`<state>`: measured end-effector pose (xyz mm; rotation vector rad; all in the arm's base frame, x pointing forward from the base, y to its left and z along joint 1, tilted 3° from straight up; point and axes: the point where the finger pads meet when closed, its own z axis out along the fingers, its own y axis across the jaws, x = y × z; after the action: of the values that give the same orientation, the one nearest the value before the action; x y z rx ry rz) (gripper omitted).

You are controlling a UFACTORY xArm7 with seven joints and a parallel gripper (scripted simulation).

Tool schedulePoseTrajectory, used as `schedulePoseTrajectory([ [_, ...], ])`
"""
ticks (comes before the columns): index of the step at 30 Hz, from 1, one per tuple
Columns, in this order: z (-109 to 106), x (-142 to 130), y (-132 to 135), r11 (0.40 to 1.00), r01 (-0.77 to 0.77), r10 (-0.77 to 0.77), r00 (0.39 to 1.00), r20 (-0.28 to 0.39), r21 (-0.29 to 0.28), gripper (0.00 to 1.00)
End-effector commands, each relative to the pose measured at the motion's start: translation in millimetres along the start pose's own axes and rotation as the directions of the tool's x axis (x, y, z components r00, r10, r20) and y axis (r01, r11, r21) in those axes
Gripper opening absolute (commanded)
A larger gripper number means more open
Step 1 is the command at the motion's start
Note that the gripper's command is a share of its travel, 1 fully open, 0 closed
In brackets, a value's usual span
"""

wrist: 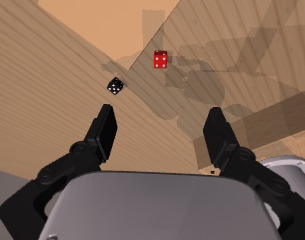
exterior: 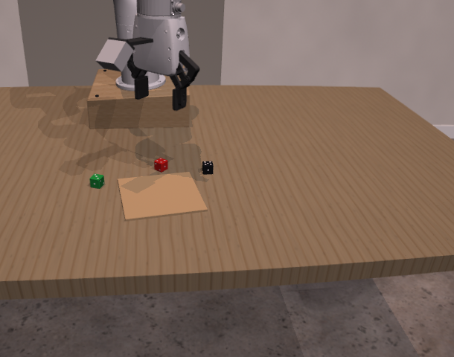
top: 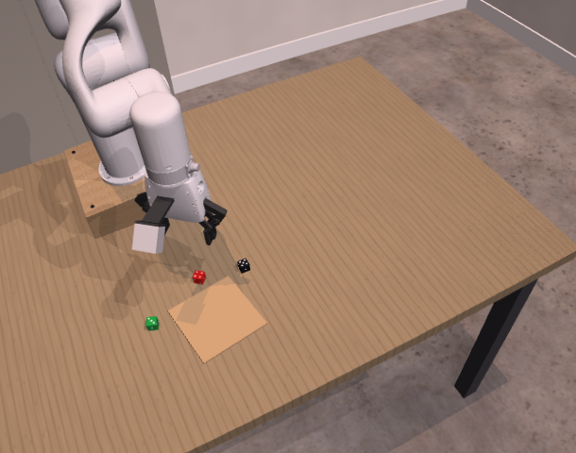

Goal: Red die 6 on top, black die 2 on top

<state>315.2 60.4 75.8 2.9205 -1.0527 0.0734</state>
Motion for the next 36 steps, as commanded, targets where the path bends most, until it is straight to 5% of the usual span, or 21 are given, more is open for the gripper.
schedulePoseTrajectory([
  [1, -1.1, 0.9, -0.9, 1.000, 0.000, 0.000, 1.000, -0.002, 0.003, 1.00],
  [11, -0.8, 1.0, -0.9, 1.000, -0.008, 0.008, 1.000, -0.002, 0.003, 1.00],
  [19, 4.7, 2.2, 0.5, 0.987, -0.163, 0.163, 0.987, -0.006, -0.001, 1.00],
  [36, 21.7, 4.3, 4.2, 0.790, -0.613, 0.613, 0.790, -0.014, 0.000, 1.00],
])
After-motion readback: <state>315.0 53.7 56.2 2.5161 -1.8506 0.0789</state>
